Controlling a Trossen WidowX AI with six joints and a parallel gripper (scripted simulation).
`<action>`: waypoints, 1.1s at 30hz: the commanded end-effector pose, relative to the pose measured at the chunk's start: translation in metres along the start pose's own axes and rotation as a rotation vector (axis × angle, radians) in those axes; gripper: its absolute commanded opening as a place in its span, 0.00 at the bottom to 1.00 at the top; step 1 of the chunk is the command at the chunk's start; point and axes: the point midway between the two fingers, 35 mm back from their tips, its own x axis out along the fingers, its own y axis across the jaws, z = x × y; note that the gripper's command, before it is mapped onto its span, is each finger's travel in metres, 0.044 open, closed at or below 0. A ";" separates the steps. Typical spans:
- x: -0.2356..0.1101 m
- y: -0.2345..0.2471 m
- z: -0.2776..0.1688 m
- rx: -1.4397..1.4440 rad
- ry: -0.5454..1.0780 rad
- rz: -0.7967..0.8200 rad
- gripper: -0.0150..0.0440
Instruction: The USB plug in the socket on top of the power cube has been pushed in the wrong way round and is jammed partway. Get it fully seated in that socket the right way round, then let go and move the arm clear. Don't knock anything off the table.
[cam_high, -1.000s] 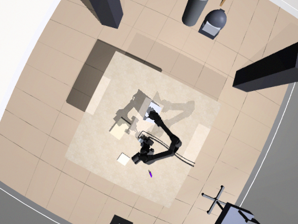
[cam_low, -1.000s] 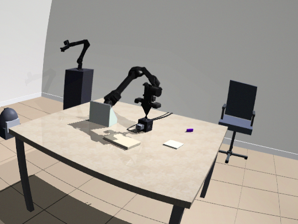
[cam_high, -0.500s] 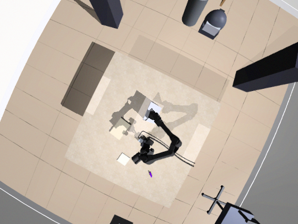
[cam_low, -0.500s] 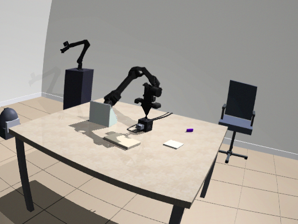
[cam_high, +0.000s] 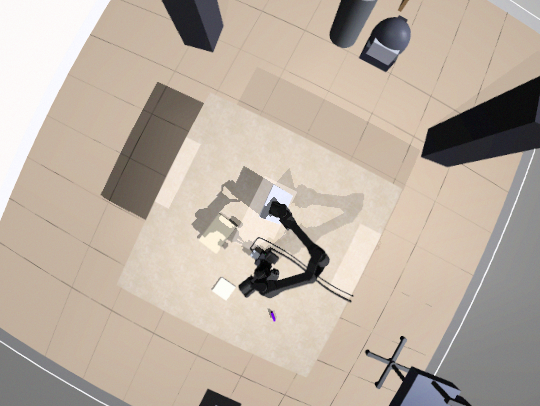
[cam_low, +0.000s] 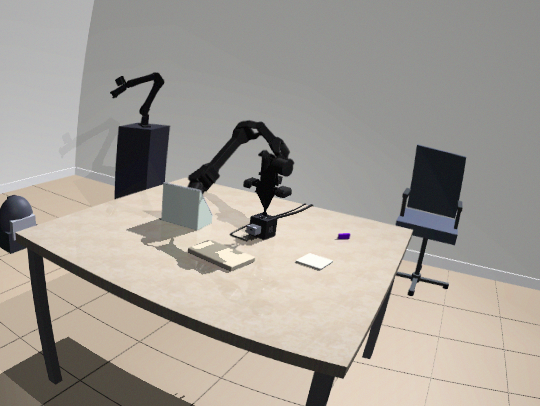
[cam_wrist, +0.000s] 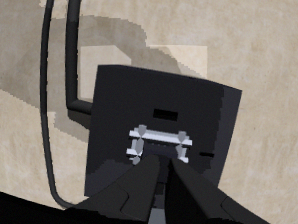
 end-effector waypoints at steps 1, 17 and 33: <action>0.001 0.000 0.001 0.001 -0.004 -0.003 0.25; 0.002 0.000 0.000 0.001 -0.004 -0.003 0.25; 0.004 0.000 0.000 0.001 -0.004 -0.003 0.25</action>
